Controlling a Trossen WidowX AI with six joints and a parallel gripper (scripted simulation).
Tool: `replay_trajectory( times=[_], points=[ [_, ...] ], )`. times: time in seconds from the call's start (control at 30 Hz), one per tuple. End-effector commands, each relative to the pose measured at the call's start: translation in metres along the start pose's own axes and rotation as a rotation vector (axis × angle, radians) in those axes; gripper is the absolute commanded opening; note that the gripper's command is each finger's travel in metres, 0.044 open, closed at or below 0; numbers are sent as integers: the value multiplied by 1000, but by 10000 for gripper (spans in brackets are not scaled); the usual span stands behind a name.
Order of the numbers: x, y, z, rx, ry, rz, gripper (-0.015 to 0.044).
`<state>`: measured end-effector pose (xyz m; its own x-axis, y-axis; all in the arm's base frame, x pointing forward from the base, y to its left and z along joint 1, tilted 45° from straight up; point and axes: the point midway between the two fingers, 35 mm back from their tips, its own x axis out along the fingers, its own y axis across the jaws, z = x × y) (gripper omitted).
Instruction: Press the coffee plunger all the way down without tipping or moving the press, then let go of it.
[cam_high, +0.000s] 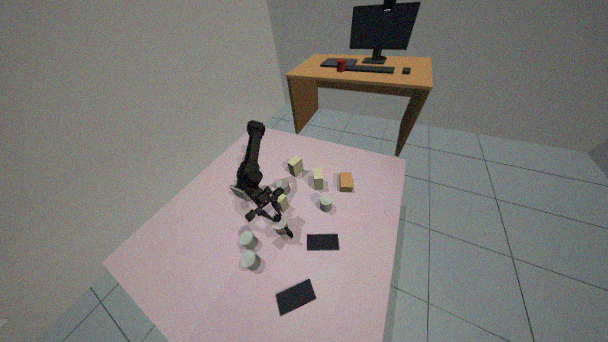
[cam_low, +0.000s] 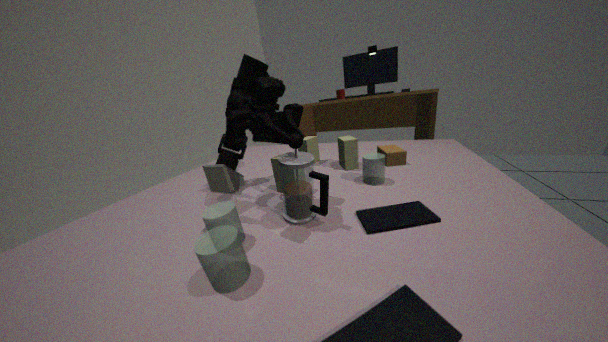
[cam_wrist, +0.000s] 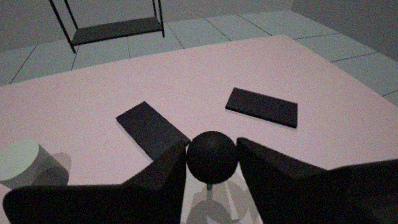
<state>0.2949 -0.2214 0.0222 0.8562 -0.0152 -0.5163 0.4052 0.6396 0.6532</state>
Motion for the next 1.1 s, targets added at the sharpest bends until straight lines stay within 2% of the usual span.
replay_trajectory(
  times=[0.0, 1.07],
  points=[
    [4, 0, -8, 17, 28, 8, 122],
    [6, -1, -5, 17, 28, 8, 122]
  ],
)
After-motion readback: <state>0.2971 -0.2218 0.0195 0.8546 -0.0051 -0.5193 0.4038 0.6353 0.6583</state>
